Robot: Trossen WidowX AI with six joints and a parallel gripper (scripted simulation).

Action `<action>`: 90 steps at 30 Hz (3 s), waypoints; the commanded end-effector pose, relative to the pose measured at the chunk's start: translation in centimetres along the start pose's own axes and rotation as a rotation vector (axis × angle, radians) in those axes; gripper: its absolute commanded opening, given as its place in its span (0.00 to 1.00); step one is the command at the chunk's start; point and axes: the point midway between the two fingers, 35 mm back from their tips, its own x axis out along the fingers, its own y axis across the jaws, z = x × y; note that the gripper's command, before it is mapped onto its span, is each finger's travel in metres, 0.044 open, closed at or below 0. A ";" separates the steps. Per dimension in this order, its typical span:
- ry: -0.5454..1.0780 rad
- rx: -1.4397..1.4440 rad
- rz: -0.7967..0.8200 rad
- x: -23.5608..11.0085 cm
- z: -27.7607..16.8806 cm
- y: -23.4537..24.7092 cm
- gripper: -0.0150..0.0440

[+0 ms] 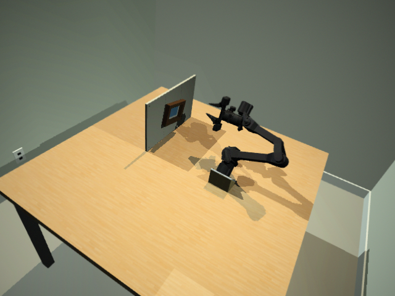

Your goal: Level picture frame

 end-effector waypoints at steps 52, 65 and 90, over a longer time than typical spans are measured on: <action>0.004 0.007 0.001 0.0 -0.1 0.0 0.69; 0.000 -0.029 0.002 2.2 0.3 -0.8 0.69; 0.003 -0.105 0.004 6.6 -0.6 -4.1 0.69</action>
